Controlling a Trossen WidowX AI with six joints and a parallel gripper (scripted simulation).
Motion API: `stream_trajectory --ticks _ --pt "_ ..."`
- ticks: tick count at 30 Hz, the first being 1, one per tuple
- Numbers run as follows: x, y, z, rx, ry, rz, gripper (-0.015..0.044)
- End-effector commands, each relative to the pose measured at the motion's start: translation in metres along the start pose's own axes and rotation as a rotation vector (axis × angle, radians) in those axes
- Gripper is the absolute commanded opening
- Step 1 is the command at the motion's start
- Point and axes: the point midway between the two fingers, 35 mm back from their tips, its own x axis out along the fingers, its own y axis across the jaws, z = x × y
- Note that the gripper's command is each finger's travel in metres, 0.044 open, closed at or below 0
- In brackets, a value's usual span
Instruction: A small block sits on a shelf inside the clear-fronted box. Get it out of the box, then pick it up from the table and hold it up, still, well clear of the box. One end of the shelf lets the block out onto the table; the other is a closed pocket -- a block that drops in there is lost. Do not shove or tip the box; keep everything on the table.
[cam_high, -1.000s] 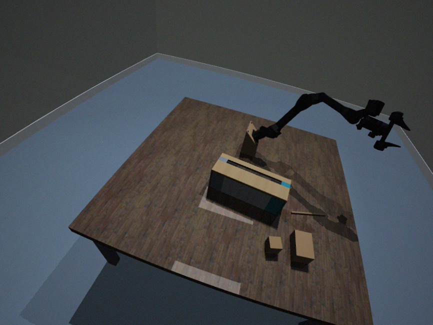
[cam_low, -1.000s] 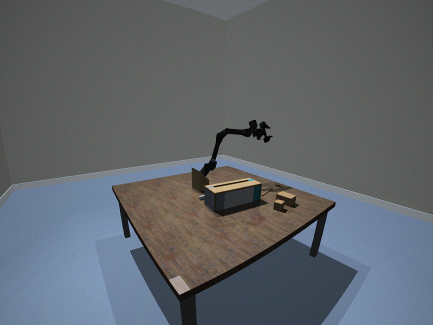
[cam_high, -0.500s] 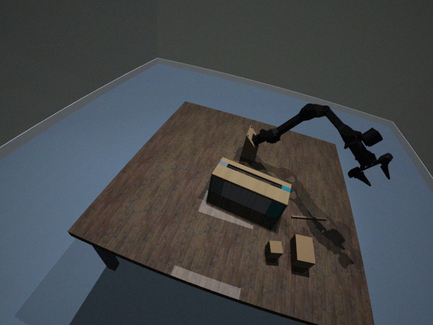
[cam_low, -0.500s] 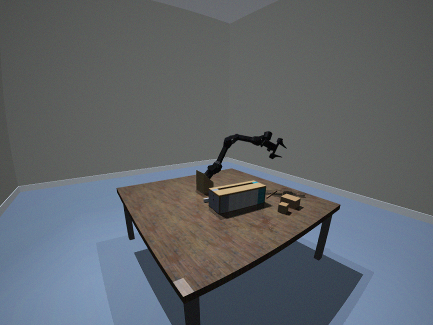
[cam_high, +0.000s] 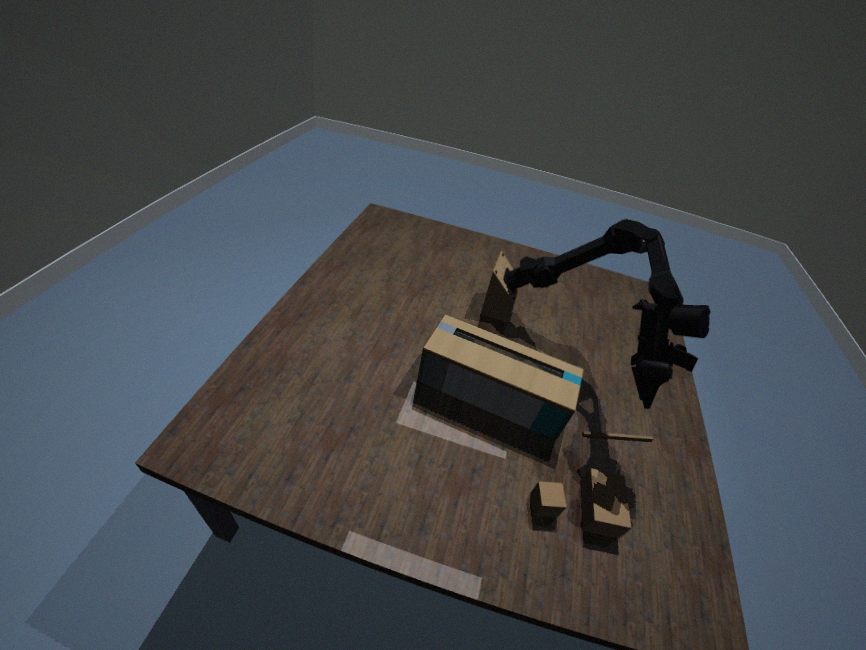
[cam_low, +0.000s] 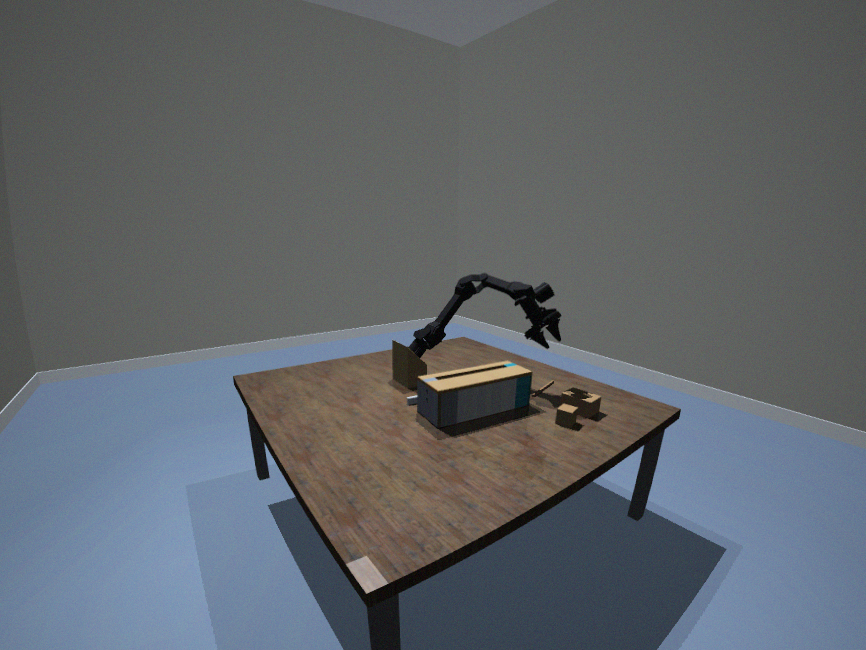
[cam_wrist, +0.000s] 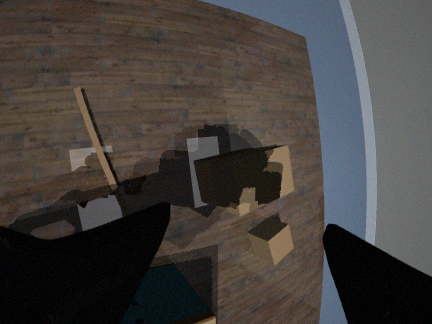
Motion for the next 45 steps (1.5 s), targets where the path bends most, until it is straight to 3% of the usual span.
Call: stream_trajectory --ticks 1,6,15,21,45 --pt "0.003 -0.010 -0.073 0.359 0.169 0.040 0.0400" --pt "-0.008 -0.009 -0.151 0.810 0.353 0.054 0.0400" --pt "-0.066 0.027 -0.270 1.931 0.709 0.003 0.0400" --pt "-0.115 0.064 -0.314 3.015 0.957 0.004 0.0400" --pt "-0.109 0.069 -0.319 3.050 0.964 0.004 0.0400"
